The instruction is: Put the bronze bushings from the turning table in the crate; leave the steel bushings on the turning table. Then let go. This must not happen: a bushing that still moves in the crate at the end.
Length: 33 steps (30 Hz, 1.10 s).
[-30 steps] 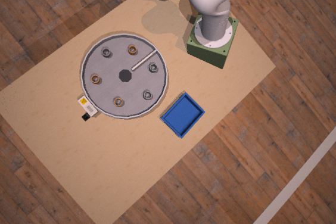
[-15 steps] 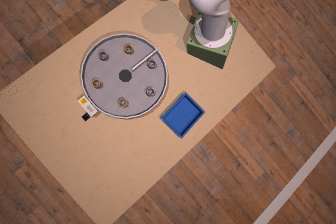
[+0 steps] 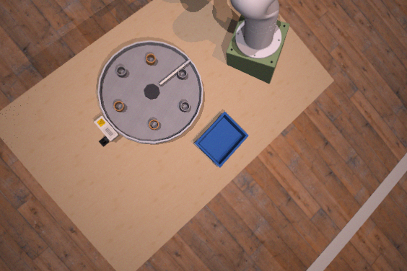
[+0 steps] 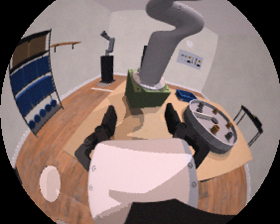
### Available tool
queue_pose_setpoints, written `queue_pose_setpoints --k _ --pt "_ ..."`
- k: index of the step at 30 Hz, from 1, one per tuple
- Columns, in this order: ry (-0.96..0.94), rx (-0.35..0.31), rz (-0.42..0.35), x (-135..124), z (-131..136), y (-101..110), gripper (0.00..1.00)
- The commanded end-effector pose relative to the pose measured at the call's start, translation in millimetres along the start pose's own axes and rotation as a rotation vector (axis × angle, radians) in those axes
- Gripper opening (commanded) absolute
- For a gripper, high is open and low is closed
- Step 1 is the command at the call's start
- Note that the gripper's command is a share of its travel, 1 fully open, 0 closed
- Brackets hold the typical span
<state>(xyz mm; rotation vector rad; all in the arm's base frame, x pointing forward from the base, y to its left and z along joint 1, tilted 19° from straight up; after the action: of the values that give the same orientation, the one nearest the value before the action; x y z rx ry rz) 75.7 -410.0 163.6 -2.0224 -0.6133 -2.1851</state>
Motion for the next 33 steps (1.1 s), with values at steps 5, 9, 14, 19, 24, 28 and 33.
queue_pose_setpoints --k 5,9,14,19,24,28,33 --pt "0.089 0.248 -0.092 5 39 -3 1.0" --pt "0.143 0.368 -0.13 8 57 -4 1.0" --pt "0.215 0.515 -0.172 10 80 -7 1.0" --pt "0.293 0.656 -0.207 13 102 -10 1.0" --pt "0.369 0.784 -0.235 15 122 -13 1.0" --pt "0.442 0.897 -0.255 18 141 -16 1.0" --pt "0.537 1.037 -0.275 21 164 -22 1.0"
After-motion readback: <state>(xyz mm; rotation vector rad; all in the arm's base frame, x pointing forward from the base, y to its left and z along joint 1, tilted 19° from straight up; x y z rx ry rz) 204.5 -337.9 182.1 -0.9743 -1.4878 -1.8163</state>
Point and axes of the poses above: the point where the finger pads meet when closed, its own y axis back along the fingers, its own z axis across the jaws, x = y × z, the point moved 8 cm from there along y, back along the fingers, and after that the axes turned 13 degrees about -y, right-handed, at the moved point
